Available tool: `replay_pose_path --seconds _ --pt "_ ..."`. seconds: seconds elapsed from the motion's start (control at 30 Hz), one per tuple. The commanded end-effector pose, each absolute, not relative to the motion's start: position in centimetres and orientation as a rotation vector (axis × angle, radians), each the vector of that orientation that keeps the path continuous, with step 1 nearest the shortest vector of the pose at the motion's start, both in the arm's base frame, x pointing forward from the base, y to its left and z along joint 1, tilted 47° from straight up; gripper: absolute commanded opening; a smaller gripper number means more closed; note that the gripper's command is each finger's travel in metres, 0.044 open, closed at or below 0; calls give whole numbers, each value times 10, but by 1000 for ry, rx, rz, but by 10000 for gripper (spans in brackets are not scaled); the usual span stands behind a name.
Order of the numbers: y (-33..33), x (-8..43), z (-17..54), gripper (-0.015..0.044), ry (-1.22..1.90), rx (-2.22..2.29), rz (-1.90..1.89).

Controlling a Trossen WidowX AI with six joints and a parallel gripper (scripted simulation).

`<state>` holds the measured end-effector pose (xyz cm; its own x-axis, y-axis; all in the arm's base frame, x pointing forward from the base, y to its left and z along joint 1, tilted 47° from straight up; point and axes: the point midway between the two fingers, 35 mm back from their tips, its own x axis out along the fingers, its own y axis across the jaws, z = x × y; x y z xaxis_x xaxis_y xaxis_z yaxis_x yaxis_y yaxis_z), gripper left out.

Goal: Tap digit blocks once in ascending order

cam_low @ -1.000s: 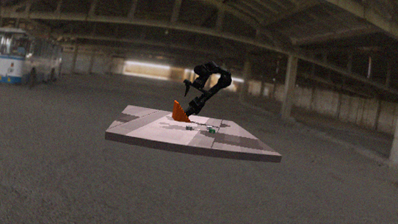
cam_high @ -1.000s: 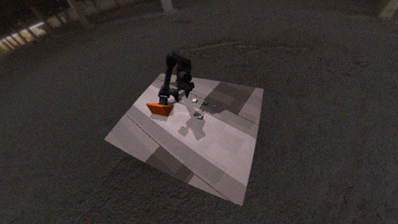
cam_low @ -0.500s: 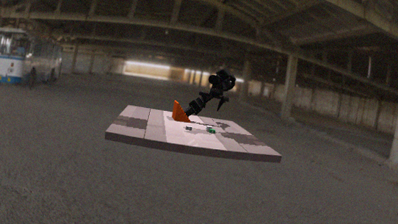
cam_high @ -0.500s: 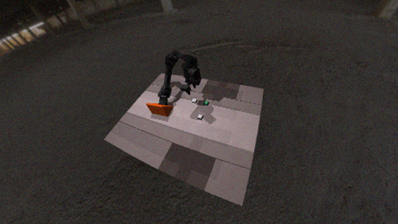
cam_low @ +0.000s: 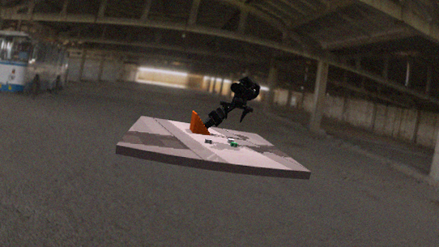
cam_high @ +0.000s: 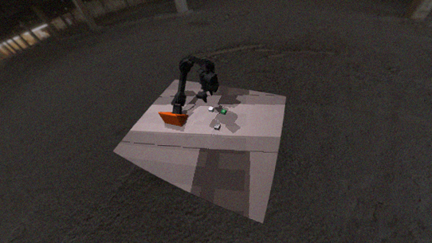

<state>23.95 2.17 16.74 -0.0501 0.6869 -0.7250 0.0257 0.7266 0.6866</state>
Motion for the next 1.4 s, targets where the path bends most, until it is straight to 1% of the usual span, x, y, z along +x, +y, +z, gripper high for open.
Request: replay_pose_path --seconds 0.0,0.17,0.23,0.93,1.0,1.1,1.23,1.37 --pt "24 264 171 400 1540 605 605" --pt "35 317 175 400 1533 617 624" --pt "38 330 175 400 1531 620 629" --pt "39 332 175 400 1531 621 630" --pt "30 335 165 400 1532 617 631" --pt "-12 341 122 400 1537 606 643" --pt "-53 337 77 400 1538 602 669" --pt "-61 335 68 400 1537 603 676"
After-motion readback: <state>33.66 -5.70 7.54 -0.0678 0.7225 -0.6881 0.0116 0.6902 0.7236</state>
